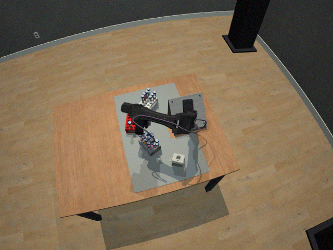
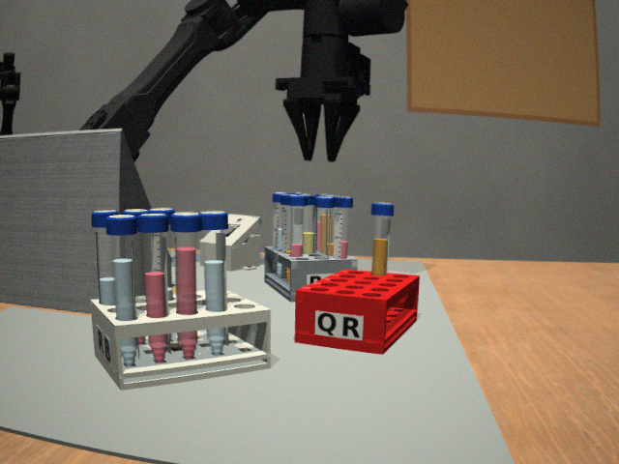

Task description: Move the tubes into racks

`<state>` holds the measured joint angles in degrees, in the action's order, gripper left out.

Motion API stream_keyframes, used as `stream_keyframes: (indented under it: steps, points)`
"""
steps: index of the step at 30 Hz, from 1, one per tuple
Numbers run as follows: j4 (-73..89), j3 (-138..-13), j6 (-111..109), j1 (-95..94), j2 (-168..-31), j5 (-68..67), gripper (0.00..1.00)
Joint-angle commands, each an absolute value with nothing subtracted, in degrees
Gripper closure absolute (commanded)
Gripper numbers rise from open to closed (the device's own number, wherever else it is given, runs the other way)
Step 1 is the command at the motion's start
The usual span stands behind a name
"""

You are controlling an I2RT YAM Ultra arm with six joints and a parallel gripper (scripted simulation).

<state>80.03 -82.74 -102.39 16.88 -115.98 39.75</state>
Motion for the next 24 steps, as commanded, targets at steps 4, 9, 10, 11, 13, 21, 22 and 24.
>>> stream_keyframes:
  steps: [4,9,10,11,13,21,22,24]
  points:
    - [76.88,-81.24,-100.78,17.51,-116.84,41.14,0.7]
    - [74.48,-79.56,-99.59,15.52,-116.34,41.51,0.7]
    - [74.03,-79.28,-99.34,15.5,-116.43,41.58,0.7]
    - [73.59,-79.03,-99.1,15.61,-116.58,41.64,0.7]
    - [72.71,-78.48,-98.63,15.14,-116.91,41.77,0.7]
    - [70.07,-76.93,-97.21,14.24,-115.71,42.17,0.7]
    - [69.63,-76.59,-96.98,13.43,-115.5,42.23,0.7]
    - [68.71,-75.94,-96.49,13.03,-115.05,42.37,0.7]
